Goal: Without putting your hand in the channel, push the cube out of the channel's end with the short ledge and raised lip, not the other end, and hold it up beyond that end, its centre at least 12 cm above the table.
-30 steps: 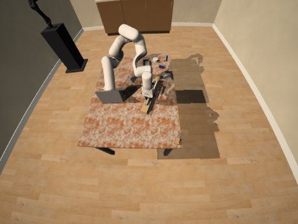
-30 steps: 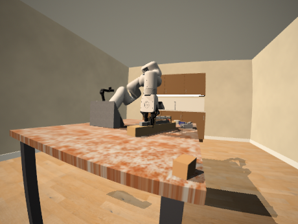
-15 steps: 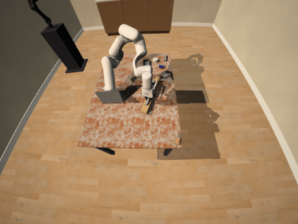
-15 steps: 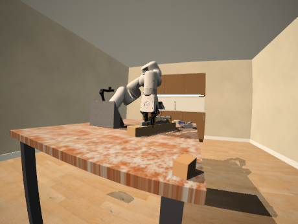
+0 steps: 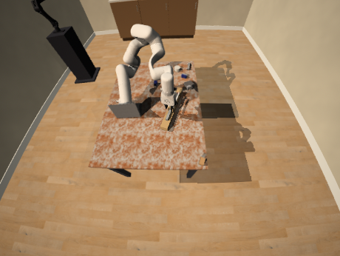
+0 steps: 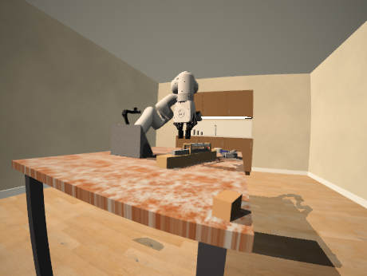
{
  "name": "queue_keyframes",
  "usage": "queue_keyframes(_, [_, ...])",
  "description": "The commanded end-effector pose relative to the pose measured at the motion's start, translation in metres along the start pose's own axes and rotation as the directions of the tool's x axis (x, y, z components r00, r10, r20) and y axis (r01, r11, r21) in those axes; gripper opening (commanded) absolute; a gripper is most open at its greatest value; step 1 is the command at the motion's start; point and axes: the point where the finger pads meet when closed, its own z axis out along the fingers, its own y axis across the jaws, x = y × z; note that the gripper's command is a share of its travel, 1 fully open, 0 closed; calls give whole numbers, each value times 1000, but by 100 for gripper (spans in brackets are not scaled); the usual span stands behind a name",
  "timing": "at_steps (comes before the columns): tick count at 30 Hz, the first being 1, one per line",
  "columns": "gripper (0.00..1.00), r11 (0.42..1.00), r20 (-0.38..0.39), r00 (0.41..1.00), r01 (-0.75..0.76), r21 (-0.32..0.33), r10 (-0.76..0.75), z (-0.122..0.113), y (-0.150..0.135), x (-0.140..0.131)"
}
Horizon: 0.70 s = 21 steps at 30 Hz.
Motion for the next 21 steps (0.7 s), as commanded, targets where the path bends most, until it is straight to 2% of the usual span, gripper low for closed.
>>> queue_keyframes(1, [38,1000,0,1000,0,-1,0,-3,0,0])
queue_keyframes(6, [38,1000,0,1000,0,-1,0,-3,0,0])
queue_keyframes(7, [0,1000,0,1000,0,-1,0,-3,1,-1])
queue_keyframes(9, [0,1000,1,1000,0,-2,0,-4,2,-19])
queue_keyframes(13, [0,1000,0,1000,0,-1,0,-3,1,-87])
queue_keyframes(21, [0,1000,0,1000,0,-1,0,7,0,-94])
